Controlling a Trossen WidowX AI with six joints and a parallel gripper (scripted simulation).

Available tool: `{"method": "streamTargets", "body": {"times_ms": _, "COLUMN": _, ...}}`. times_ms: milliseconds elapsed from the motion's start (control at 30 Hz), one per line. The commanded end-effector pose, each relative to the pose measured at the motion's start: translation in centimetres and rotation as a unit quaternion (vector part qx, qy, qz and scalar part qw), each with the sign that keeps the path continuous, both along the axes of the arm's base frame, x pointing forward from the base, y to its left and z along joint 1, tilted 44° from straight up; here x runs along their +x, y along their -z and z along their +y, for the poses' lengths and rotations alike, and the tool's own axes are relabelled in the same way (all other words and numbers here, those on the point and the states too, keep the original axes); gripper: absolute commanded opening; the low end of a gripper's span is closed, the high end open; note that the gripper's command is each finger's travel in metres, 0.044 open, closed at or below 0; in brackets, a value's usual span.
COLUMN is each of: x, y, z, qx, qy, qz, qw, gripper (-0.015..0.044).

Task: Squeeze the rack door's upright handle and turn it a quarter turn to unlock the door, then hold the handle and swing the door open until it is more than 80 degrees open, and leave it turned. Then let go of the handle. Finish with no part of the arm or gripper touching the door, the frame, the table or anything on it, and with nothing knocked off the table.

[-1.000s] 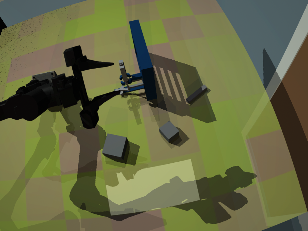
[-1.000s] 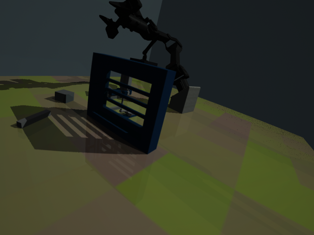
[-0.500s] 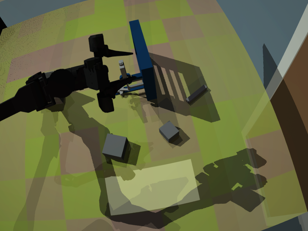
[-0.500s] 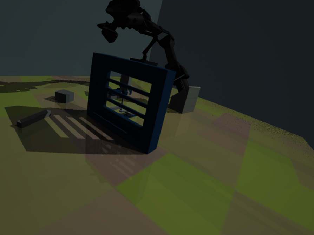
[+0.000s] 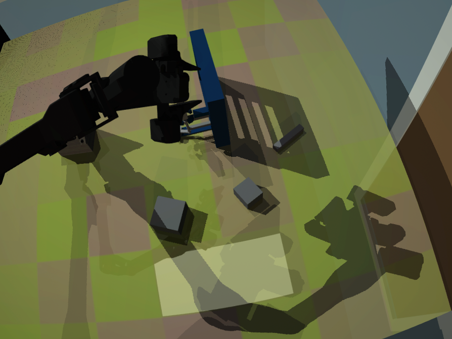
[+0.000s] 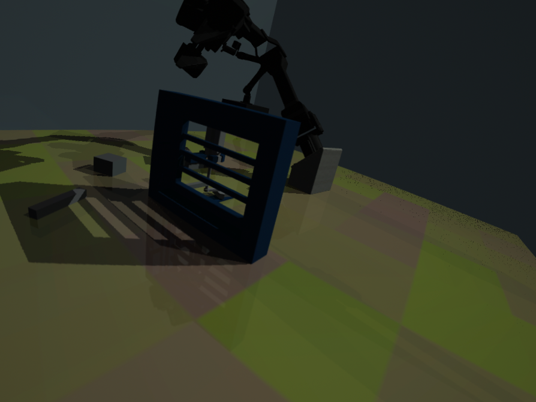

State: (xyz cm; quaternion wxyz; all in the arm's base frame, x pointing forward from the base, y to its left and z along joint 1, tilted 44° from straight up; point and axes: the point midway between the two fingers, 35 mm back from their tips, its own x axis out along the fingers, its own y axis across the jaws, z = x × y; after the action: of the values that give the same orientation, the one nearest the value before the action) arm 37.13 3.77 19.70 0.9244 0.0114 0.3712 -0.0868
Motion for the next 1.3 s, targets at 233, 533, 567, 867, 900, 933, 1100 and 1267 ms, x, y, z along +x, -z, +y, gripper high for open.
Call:
{"method": "streamTargets", "body": {"times_ms": 233, "x": -0.4, "y": 3.5, "z": 0.9, "qx": -0.057, "qy": 0.027, "qz": 0.129, "qw": 0.99, "gripper": 0.0282}}
{"method": "streamTargets", "body": {"times_ms": 533, "x": -1.3, "y": 5.6, "z": 1.3, "qx": -0.12, "qy": 0.046, "qz": 0.223, "qw": 0.966, "gripper": 0.0282}}
{"method": "streamTargets", "body": {"times_ms": 567, "x": -1.4, "y": 5.7, "z": 1.3, "qx": -0.128, "qy": 0.047, "qz": 0.233, "qw": 0.963, "gripper": 0.0282}}
{"method": "streamTargets", "body": {"times_ms": 867, "x": -2.4, "y": 6.9, "z": 1.7, "qx": -0.206, "qy": 0.058, "qz": 0.311, "qw": 0.926, "gripper": 0.0282}}
{"method": "streamTargets", "body": {"times_ms": 900, "x": -2.5, "y": 7.0, "z": 1.8, "qx": -0.215, "qy": 0.059, "qz": 0.319, "qw": 0.921, "gripper": 0.0282}}
{"method": "streamTargets", "body": {"times_ms": 933, "x": -2.5, "y": 7.1, "z": 1.8, "qx": -0.224, "qy": 0.059, "qz": 0.327, "qw": 0.916, "gripper": 0.0282}}
{"method": "streamTargets", "body": {"times_ms": 1100, "x": -2.9, "y": 7.3, "z": 2.0, "qx": -0.272, "qy": 0.06, "qz": 0.362, "qw": 0.889, "gripper": 0.0282}}
{"method": "streamTargets", "body": {"times_ms": 1267, "x": -3.2, "y": 7.4, "z": 2.3, "qx": -0.315, "qy": 0.059, "qz": 0.389, "qw": 0.864, "gripper": 0.0282}}
